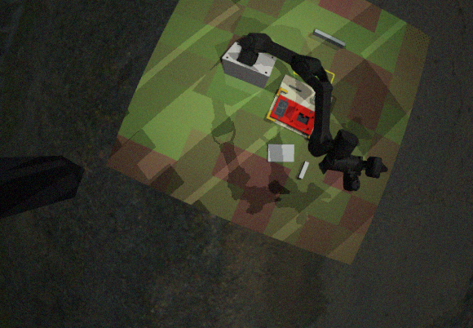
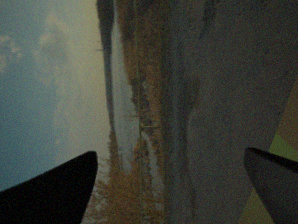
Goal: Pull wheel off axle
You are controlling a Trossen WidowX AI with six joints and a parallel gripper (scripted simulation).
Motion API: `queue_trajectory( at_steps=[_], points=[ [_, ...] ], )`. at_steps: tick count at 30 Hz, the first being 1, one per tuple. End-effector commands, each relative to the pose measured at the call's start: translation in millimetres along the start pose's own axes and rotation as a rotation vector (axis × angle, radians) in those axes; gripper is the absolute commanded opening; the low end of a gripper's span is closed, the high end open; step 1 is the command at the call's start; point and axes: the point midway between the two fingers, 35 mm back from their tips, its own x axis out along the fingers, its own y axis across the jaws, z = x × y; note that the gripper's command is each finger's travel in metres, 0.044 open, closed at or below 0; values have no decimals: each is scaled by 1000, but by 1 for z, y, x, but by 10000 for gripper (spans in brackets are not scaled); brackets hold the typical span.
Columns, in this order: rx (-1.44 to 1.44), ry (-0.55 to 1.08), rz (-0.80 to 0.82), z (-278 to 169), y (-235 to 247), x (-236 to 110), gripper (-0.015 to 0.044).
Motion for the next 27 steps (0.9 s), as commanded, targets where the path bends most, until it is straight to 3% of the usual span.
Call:
queue_trajectory(
  at_steps=[1, 4, 16, 27],
  points=[
    [-4, -2, -3, 0, -1, 1, 374],
    [-57, -21, -48, -6, -10, 13, 300],
    [-351, -41, -342, -53, -73, 52, 300],
    [-633, 97, -658, -117, -144, 51, 300]
  ],
)
